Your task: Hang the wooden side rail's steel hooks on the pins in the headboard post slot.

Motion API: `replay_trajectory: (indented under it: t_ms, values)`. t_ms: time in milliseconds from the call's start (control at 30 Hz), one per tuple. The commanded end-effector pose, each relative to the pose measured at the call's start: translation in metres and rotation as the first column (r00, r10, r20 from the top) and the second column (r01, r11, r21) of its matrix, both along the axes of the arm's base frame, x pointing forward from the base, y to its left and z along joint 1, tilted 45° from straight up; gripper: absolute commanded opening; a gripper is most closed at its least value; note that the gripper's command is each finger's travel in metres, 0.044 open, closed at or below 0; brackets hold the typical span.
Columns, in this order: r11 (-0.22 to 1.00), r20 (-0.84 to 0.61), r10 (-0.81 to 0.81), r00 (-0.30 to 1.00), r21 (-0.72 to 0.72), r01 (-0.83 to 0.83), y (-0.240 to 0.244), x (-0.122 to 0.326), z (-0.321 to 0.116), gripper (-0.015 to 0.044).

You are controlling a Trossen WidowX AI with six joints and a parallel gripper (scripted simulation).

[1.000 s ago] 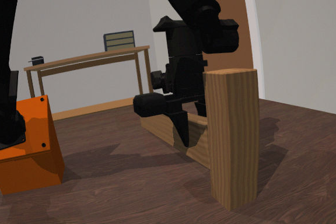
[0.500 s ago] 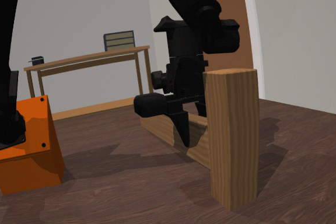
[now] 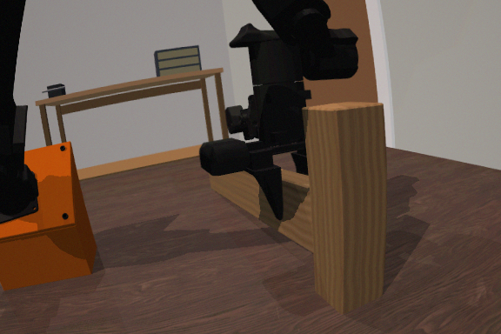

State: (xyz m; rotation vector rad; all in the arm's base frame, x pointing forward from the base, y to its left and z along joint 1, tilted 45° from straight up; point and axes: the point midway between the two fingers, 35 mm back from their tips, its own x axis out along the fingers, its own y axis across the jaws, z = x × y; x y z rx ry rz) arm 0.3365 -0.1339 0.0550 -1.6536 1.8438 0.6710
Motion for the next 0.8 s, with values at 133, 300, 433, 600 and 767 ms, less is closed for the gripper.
replay_trajectory:
  t_ms: [133, 300, 433, 600, 767]
  values:
    - [1.0, 0.005, 0.009, 1.0, 0.003, -0.009, 0.0023, 0.0016, 0.0027, 0.0]
    - [1.0, 0.005, 0.009, 1.0, 0.003, -0.009, 0.0018, 0.0017, 0.0029, 0.0]
    - [1.0, 0.005, 0.009, 1.0, 0.003, -0.009, 0.0012, 0.0018, 0.003, 0.0]
    - [1.0, 0.005, 0.009, 1.0, 0.003, -0.009, 0.0005, 0.002, 0.0031, 0.0]
    - [1.0, 0.005, 0.009, 1.0, 0.003, -0.009, -0.0001, 0.0021, 0.0033, 0.0]
